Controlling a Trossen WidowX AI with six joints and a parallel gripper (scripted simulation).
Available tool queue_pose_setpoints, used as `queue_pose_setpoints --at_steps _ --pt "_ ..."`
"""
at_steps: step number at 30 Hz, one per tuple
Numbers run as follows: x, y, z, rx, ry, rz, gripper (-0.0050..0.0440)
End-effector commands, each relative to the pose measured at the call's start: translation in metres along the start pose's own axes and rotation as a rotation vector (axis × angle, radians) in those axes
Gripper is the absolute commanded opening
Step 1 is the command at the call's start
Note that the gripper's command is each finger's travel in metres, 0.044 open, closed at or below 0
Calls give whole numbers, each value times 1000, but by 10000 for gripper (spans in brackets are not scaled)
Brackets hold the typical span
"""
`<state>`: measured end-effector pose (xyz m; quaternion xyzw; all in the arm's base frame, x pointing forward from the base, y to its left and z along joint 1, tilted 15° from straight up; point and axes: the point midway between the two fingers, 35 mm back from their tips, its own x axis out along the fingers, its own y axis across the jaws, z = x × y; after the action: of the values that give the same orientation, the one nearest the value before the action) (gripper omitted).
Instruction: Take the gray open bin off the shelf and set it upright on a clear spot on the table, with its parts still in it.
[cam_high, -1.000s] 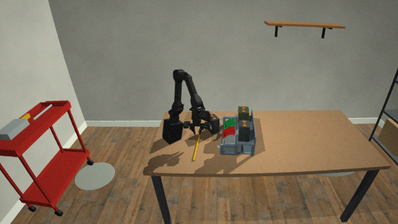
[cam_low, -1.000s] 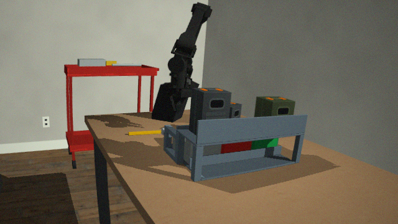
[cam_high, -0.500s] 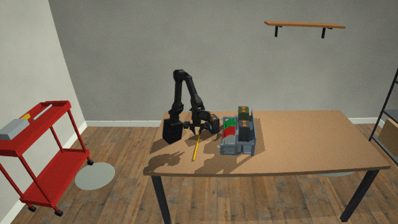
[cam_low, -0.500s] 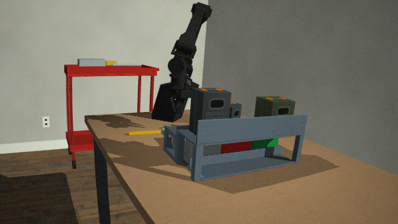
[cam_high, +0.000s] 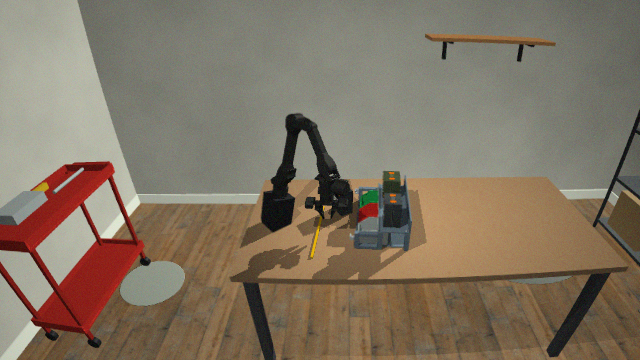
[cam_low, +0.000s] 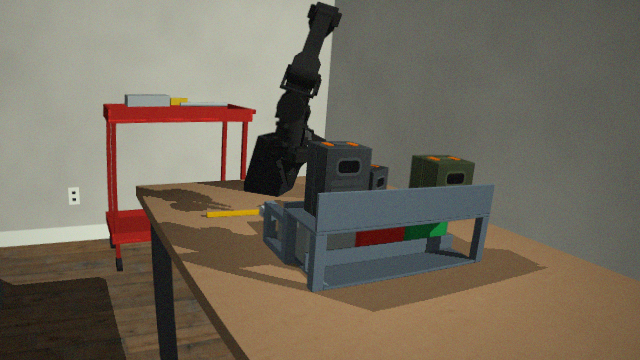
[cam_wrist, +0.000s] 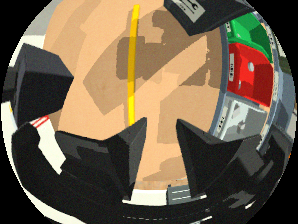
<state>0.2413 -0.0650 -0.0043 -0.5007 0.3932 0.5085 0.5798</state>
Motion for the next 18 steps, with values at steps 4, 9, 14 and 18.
queue_pose_setpoints --at_steps 4,9,14,18 --pt "-4 -34 -7 -1 9 -17 150" --pt "-4 -54 -11 0 10 -17 150" --pt "-4 -54 -11 0 10 -17 150" --pt "-4 -54 -11 0 10 -17 150"
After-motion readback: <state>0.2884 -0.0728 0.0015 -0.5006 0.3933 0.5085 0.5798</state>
